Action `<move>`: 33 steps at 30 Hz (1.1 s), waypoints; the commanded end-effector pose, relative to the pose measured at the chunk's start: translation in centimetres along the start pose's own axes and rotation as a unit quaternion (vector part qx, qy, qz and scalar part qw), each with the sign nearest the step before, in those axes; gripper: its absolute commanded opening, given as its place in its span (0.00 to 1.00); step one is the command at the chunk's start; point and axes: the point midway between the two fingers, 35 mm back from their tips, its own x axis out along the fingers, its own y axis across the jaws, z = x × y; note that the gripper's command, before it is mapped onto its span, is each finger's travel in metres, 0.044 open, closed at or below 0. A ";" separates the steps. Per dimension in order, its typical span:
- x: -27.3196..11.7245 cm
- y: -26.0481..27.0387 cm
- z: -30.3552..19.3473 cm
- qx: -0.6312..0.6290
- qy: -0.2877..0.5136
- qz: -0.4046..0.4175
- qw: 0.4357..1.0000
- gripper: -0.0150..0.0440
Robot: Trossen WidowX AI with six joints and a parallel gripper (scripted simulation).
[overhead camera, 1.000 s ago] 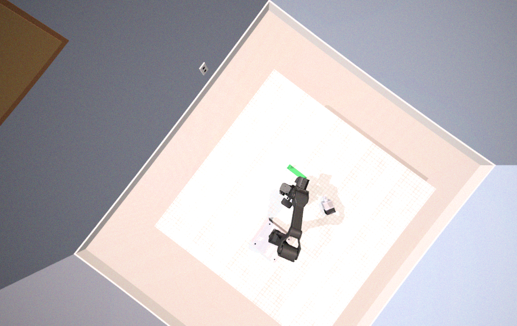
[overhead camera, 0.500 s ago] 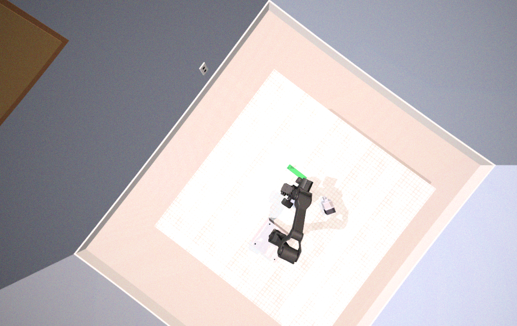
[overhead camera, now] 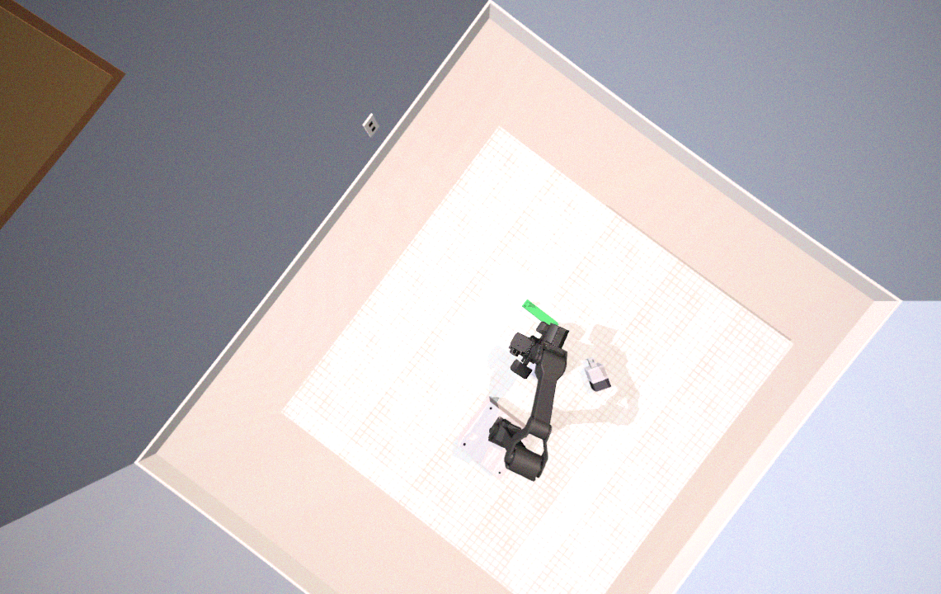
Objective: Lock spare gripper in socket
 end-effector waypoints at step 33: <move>0.2 -0.1 2.8 0.000 0.000 0.002 1.000 0.25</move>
